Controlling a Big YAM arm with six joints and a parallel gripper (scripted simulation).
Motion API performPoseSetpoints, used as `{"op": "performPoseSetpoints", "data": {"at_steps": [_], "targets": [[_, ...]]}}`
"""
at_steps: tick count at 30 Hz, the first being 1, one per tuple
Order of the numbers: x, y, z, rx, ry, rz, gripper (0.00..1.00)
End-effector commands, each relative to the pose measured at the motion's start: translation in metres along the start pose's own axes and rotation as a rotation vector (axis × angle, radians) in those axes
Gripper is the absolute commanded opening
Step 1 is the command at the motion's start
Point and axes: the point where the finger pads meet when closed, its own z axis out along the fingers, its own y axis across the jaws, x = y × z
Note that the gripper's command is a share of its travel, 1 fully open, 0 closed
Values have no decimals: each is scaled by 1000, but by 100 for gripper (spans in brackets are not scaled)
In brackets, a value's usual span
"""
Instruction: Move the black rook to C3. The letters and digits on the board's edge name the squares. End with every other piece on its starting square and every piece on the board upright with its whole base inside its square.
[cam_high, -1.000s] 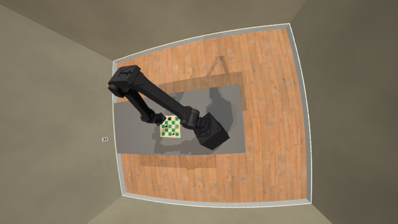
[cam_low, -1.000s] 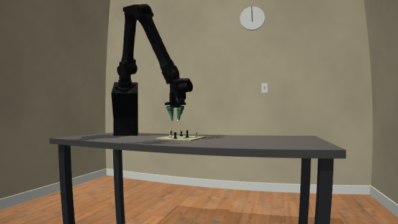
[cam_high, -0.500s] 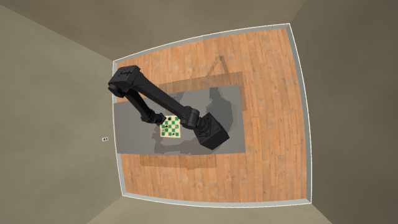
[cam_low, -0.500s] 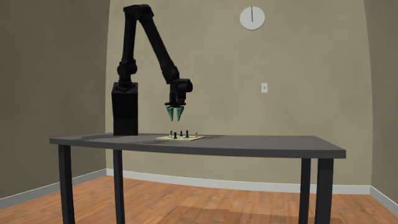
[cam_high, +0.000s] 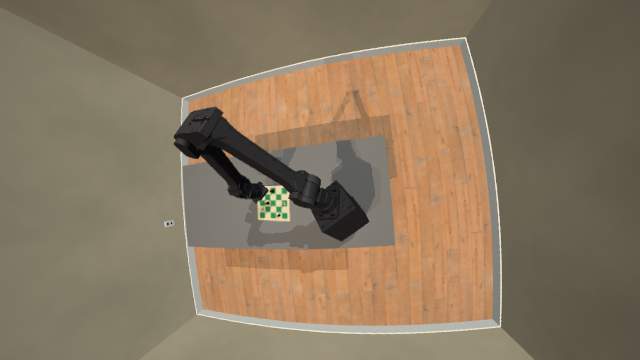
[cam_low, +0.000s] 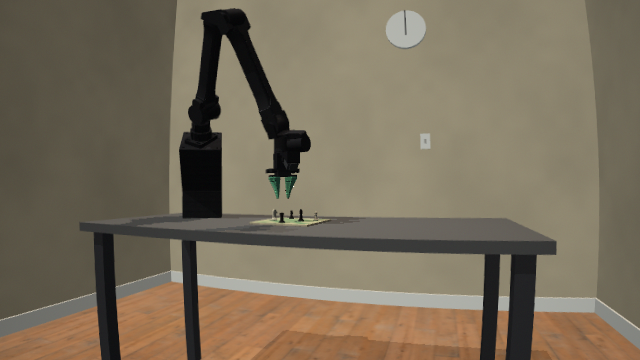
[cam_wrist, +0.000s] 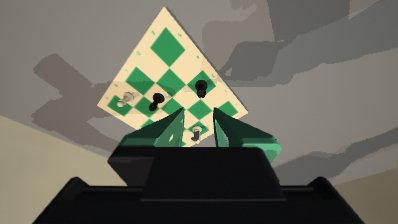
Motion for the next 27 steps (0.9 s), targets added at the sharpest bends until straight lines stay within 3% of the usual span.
{"op": "performPoseSetpoints", "data": {"at_steps": [1, 27], "targets": [[-10, -2, 13, 1, -12, 14, 36], [-7, -3, 42, 4, -9, 13, 36]]}}
